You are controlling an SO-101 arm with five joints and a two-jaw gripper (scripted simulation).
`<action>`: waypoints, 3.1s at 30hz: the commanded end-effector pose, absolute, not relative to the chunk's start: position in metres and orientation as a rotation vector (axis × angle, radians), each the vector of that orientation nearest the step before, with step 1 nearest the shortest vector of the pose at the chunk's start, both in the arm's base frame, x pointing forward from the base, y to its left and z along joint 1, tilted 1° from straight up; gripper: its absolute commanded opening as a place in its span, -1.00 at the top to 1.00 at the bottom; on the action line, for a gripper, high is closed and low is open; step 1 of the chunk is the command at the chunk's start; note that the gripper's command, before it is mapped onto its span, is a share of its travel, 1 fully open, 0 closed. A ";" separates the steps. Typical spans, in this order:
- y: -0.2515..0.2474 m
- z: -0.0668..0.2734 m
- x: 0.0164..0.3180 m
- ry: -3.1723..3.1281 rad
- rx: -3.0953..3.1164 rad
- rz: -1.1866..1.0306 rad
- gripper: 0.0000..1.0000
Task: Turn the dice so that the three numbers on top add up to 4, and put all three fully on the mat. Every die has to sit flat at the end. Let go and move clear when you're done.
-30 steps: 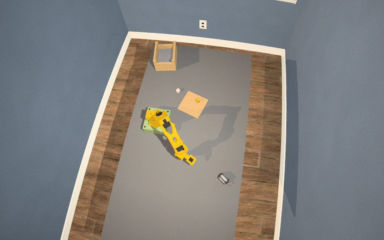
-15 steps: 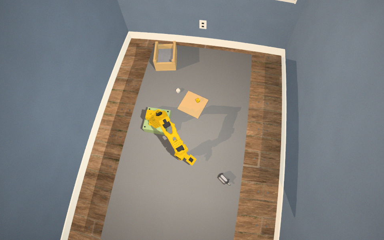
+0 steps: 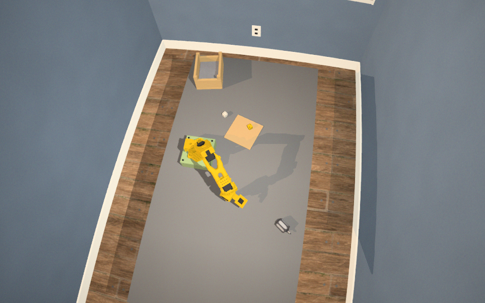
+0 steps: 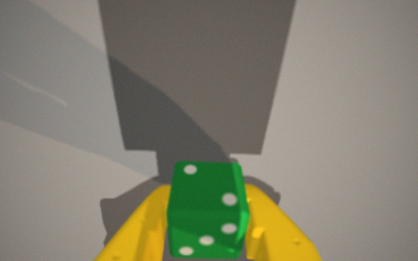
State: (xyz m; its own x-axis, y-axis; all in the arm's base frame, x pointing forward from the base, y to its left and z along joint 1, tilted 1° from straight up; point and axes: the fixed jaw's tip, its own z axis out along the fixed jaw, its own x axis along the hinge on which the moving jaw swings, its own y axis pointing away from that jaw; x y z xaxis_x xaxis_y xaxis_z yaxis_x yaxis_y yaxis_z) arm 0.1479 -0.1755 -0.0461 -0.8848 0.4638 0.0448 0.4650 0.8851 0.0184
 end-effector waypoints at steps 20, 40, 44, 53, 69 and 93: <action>-0.181 -0.003 0.151 -3.037 -0.745 -0.018 1.00; -0.181 -0.003 0.150 -3.094 -0.456 -0.020 1.00; -0.181 -0.003 0.149 -3.116 -0.280 -0.021 1.00; -0.181 -0.003 0.147 -3.127 0.151 -0.024 1.00; -0.182 -0.003 0.143 -3.015 0.858 -0.027 1.00; -0.178 -0.002 0.144 -2.949 1.064 -0.028 1.00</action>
